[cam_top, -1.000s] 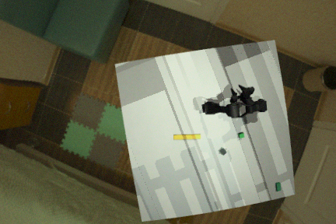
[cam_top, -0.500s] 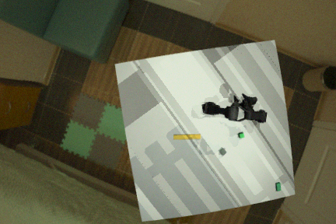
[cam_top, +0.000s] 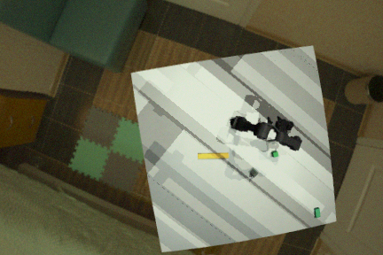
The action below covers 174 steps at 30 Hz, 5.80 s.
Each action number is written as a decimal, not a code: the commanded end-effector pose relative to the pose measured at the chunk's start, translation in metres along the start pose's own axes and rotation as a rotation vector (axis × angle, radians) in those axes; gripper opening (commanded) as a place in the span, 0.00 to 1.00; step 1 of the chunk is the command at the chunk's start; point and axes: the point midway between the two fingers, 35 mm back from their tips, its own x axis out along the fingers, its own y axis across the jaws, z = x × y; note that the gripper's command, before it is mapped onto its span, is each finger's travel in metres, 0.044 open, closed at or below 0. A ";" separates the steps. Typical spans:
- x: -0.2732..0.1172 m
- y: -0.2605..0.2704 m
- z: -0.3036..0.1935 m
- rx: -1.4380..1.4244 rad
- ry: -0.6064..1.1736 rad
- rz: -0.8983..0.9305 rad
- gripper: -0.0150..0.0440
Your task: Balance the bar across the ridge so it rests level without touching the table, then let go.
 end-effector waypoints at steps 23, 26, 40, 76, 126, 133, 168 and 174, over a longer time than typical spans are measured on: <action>-0.061 0.021 -0.071 0.253 0.150 -0.231 0.79; -0.069 0.026 -0.080 0.282 0.168 -0.258 0.79; -0.103 0.057 -0.118 0.426 0.250 -0.372 0.79; -0.154 0.183 -0.176 0.941 0.425 -0.597 0.79; -0.131 0.362 -0.192 1.463 0.588 -0.688 0.79; -0.119 0.360 -0.204 1.463 0.588 -0.687 0.79; -0.101 0.359 -0.222 1.463 0.588 -0.687 0.79; -0.103 0.359 -0.222 1.466 0.591 -0.694 0.57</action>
